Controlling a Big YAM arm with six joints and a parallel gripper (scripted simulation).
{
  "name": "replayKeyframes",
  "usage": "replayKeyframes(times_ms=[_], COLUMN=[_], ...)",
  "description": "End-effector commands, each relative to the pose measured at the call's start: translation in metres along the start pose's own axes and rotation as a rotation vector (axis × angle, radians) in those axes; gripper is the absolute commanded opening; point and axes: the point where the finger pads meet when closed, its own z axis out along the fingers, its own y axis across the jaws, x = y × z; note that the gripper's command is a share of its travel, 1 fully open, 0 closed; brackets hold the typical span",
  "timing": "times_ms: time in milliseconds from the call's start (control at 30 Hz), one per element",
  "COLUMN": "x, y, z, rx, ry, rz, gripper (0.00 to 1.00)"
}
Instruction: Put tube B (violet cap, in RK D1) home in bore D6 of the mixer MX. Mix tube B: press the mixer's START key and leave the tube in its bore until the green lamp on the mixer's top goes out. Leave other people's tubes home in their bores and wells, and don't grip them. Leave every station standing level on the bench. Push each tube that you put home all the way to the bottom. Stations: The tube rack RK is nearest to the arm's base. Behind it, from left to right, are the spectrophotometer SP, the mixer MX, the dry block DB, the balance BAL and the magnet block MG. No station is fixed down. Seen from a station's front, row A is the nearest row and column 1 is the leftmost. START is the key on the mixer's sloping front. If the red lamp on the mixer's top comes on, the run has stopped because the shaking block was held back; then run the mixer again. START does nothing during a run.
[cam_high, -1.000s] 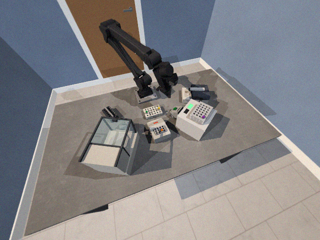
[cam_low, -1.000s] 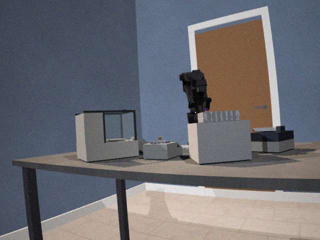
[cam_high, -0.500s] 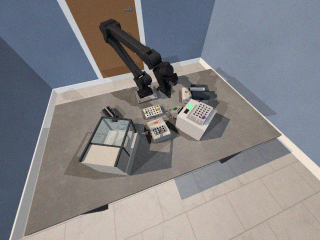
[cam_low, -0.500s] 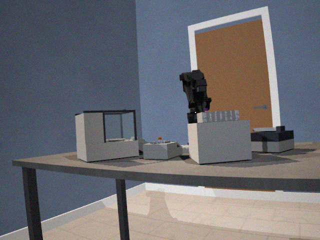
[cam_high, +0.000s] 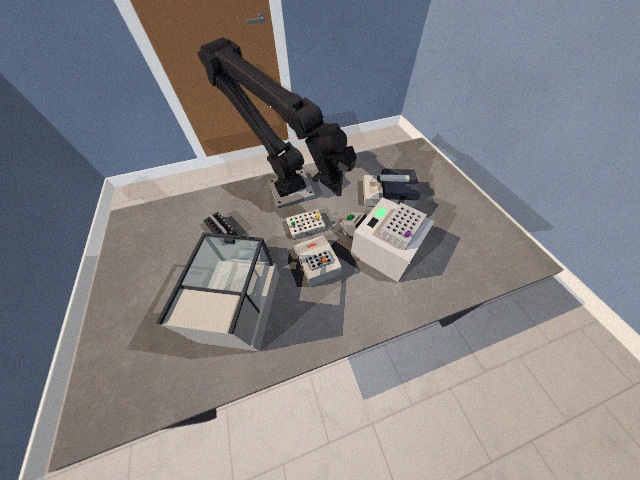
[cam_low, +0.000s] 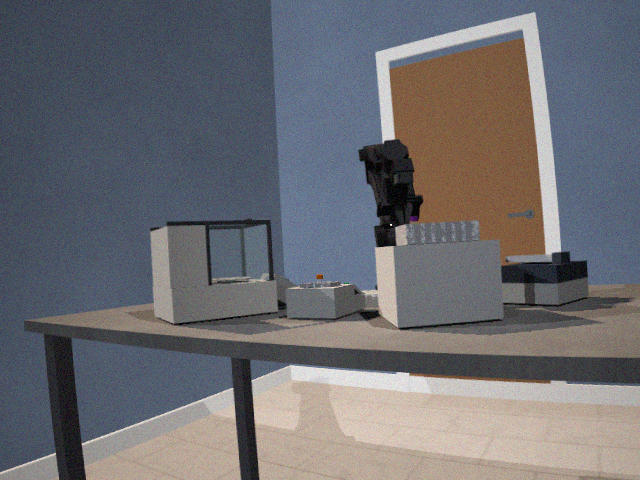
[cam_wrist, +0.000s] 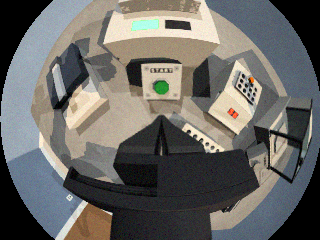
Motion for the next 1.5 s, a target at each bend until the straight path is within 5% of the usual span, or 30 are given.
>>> replayKeyframes(times_ms=[0, 1467], x=[-0.0371, -0.0349], y=[-0.0040, -0.0040], z=[-0.0223, -0.0194], rx=[0.005, 0.006], ry=[-0.071, -0.059], rz=[0.000, -0.001], gripper=[0.00, 0.00])
